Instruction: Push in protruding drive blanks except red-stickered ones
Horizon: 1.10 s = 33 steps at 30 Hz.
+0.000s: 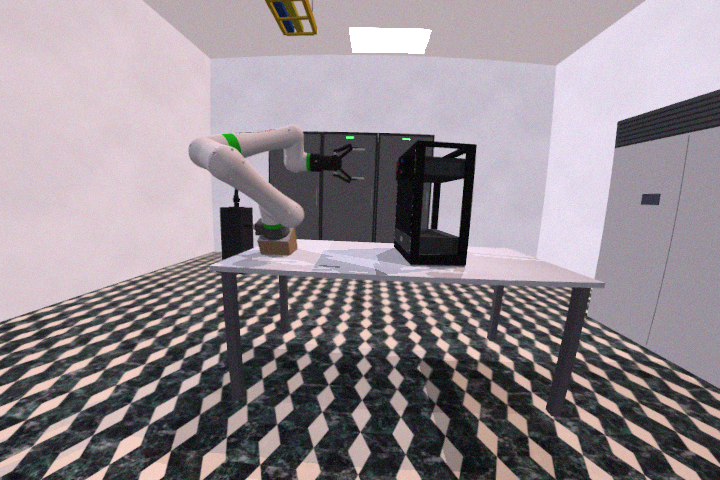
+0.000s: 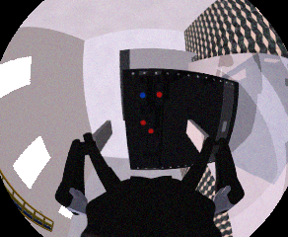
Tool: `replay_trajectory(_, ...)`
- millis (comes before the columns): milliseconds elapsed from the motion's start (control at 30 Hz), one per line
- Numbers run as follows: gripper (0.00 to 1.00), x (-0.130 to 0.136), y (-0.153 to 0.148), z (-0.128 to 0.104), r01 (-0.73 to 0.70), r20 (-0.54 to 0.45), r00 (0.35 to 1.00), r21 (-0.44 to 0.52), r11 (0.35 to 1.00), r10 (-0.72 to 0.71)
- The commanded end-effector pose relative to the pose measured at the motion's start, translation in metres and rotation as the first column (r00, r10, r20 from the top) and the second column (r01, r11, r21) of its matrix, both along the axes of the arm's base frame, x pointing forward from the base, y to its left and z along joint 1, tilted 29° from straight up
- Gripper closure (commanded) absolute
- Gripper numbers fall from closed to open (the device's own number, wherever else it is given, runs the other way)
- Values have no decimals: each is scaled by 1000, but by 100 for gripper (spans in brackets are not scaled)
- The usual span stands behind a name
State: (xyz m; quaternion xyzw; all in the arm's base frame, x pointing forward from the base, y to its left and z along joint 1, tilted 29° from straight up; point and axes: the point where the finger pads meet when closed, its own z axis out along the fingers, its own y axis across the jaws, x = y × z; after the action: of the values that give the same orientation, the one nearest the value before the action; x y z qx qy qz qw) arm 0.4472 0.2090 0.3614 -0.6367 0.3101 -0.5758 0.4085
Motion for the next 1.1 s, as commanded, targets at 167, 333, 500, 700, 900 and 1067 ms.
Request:
replay_trajectory(167, 0, 0, 0, 0, 0, 0, 1000, 0, 1000, 0)
replay_trajectory(333, 0, 0, 0, 0, 0, 0, 1000, 0, 1000, 0)
replay_trajectory(500, 0, 1, 1, 0, 0, 0, 1000, 0, 1000, 0)
replay_trajectory(700, 0, 6, 6, -2, 0, 0, 1000, 0, 1000, 0)
replay_trajectory(900, 0, 16, 16, -7, 0, 0, 1000, 0, 1000, 0)
replay_trajectory(1067, 0, 31, 30, -13, 0, 0, 1000, 0, 1000, 0)
